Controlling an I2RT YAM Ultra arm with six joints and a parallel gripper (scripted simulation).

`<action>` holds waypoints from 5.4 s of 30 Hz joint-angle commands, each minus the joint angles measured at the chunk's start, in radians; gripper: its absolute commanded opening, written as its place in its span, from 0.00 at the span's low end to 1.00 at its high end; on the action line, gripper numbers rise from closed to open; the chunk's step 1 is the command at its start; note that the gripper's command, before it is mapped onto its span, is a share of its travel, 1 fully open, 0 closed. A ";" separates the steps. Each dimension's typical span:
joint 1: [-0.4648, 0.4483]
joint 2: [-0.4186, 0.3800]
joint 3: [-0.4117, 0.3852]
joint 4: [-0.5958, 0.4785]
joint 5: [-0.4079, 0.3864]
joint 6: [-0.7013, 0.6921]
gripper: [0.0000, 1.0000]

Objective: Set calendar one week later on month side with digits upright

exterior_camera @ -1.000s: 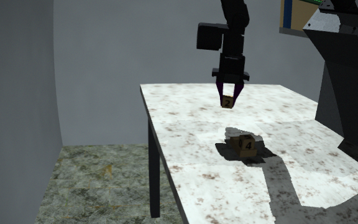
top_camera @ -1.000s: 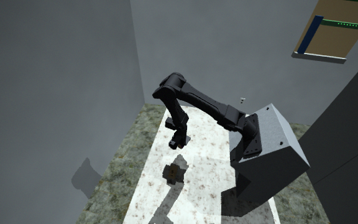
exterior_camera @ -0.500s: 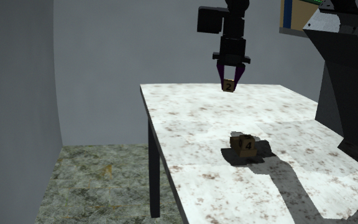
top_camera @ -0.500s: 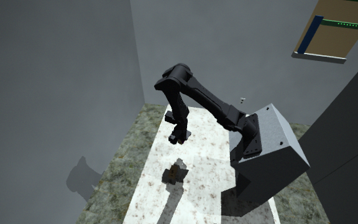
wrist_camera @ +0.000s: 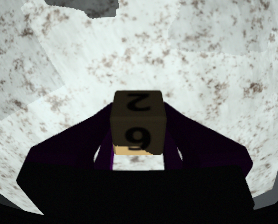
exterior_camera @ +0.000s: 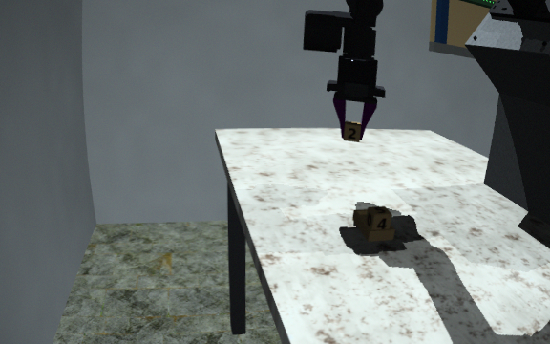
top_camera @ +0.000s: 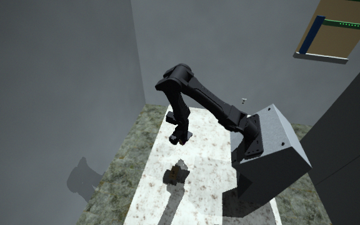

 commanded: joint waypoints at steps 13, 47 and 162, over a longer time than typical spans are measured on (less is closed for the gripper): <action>-0.003 -0.007 0.002 -0.012 -0.012 0.492 0.26; -0.005 -0.008 0.006 -0.017 -0.013 1.598 0.26; 0.070 0.383 0.240 0.152 0.045 2.342 0.26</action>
